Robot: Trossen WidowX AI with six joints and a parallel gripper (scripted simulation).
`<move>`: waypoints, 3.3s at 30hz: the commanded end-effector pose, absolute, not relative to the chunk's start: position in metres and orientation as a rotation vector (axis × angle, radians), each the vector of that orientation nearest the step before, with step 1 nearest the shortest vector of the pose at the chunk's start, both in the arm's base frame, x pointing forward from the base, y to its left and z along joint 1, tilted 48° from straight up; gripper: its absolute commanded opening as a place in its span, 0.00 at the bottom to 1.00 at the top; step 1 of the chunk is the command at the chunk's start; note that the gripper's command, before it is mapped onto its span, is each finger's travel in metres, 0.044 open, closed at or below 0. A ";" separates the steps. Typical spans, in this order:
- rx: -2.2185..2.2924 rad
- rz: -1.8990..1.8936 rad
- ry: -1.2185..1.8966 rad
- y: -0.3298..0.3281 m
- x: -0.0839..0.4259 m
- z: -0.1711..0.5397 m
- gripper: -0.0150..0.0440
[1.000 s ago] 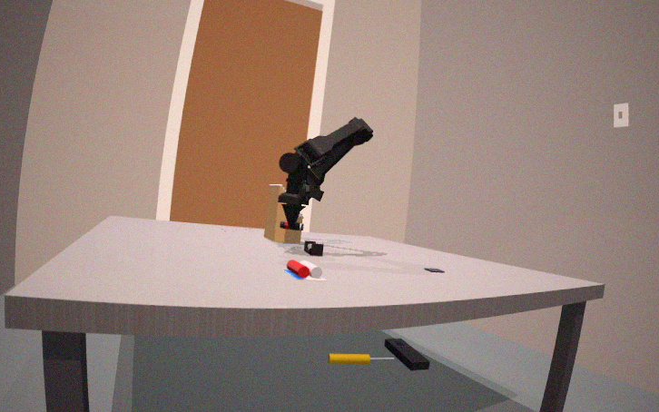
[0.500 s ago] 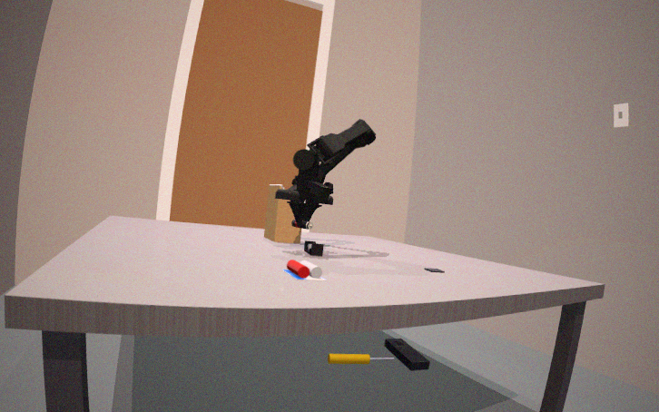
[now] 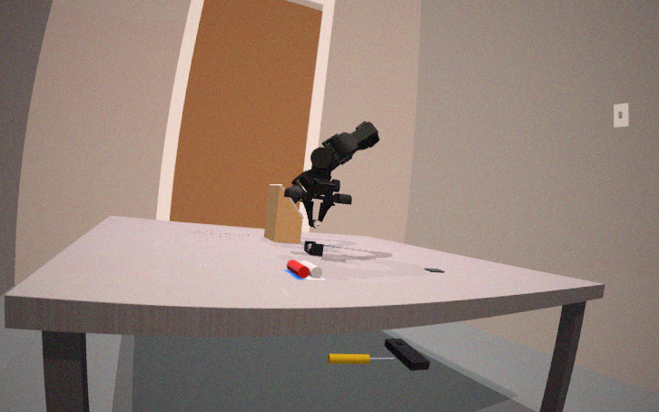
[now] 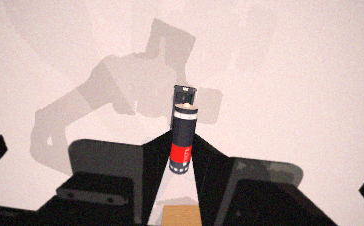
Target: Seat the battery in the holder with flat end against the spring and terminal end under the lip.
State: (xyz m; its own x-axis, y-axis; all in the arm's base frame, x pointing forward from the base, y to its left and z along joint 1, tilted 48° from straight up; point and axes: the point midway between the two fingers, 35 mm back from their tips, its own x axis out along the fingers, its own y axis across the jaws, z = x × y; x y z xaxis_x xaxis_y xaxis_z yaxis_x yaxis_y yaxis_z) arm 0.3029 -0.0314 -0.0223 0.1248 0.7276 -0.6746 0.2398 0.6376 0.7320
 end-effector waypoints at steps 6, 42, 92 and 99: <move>0.898 0.390 1.438 -0.030 0.306 -0.022 0.38; 0.888 0.224 1.175 0.001 0.315 -0.052 0.38; 0.899 0.112 0.989 0.017 0.299 -0.056 0.38; 0.900 0.111 0.988 0.019 0.293 -0.056 0.38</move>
State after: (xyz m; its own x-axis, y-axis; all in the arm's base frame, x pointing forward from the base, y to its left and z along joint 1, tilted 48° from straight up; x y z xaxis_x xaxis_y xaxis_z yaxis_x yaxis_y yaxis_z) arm 0.2979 0.0182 -0.0556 0.5784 0.4634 -0.6713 0.2939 0.6492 0.7015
